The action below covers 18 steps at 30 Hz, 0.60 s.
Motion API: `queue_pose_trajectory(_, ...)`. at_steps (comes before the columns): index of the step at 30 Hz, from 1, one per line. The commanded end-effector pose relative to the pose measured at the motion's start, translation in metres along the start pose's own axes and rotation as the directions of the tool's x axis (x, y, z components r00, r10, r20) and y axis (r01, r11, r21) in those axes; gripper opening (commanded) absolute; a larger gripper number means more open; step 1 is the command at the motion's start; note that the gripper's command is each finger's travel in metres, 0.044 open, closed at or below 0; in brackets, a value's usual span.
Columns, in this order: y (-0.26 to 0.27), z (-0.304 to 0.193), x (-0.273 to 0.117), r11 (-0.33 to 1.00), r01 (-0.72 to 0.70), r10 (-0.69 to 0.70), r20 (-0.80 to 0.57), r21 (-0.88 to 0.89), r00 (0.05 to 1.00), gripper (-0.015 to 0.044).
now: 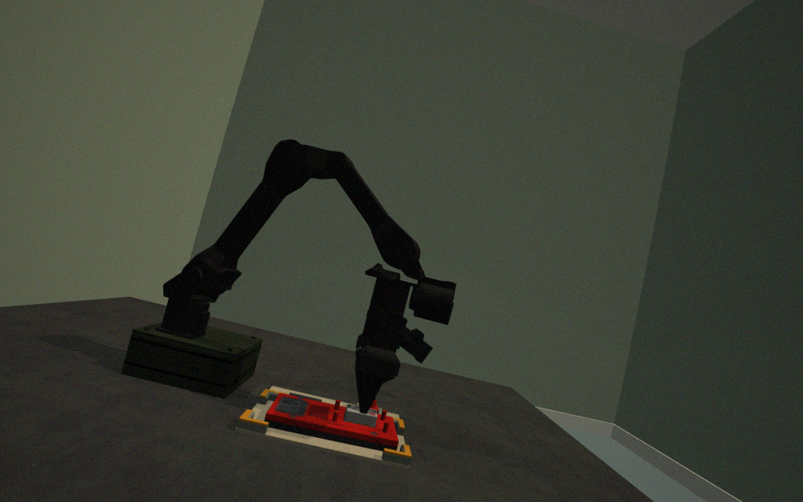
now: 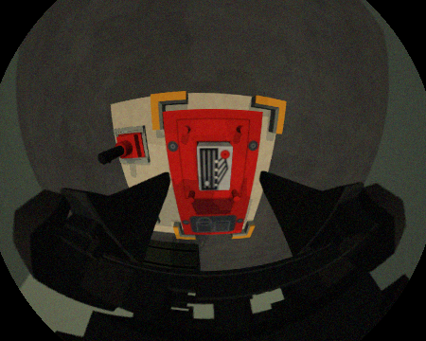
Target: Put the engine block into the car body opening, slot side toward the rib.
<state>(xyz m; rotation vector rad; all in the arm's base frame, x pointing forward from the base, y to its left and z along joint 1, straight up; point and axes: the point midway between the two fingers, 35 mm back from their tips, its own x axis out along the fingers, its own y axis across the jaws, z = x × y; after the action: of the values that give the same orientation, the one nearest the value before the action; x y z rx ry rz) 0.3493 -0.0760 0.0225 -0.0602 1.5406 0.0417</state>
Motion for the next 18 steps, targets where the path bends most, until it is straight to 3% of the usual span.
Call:
queue_pose_trajectory(1,0.0003,0.0007,-0.0028,1.000,-0.003,0.003,0.008,0.000,1.000,0.0387)
queue_pose_trajectory(15,0.0003,0.0007,-0.0028,1.000,-0.003,0.003,0.008,0.000,1.000,0.0020)
queue_pose_trajectory(18,0.0003,0.0007,-0.0028,1.000,-0.003,0.003,0.008,0.000,1.000,0.0000)
